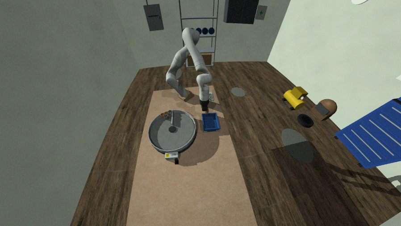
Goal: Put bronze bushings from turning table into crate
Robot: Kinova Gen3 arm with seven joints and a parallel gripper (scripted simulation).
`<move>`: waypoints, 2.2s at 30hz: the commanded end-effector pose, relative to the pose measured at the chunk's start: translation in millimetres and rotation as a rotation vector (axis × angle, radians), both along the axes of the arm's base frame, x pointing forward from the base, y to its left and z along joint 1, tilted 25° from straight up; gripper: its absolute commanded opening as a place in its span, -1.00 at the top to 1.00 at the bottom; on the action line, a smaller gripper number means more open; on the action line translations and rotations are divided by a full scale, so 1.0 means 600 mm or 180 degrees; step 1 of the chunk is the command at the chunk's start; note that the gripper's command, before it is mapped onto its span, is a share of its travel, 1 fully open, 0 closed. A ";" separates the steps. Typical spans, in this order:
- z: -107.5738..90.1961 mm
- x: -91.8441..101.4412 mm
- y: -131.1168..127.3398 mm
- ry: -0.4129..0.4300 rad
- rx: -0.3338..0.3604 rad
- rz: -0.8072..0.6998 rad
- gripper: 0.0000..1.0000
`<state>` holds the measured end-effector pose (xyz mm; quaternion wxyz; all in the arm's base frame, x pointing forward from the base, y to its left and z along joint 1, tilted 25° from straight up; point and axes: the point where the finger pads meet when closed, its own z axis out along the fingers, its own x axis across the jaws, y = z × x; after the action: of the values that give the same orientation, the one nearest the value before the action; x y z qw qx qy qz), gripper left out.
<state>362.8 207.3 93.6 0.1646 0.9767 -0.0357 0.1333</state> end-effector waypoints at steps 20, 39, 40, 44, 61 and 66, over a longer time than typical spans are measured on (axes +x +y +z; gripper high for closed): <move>-0.067 0.016 -0.031 0.0014 -0.0026 -0.0026 1.00; -0.080 0.019 -0.036 0.0014 -0.0025 -0.0025 1.00; -0.080 0.019 -0.036 0.0014 -0.0025 -0.0025 1.00; -0.080 0.019 -0.036 0.0014 -0.0025 -0.0025 1.00; -0.093 0.022 -0.041 0.0014 -0.0025 -0.0025 1.00; -0.095 0.023 -0.041 0.0014 -0.0025 -0.0024 1.00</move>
<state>376.2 182.6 37.5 0.1694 0.9761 -0.0385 0.1306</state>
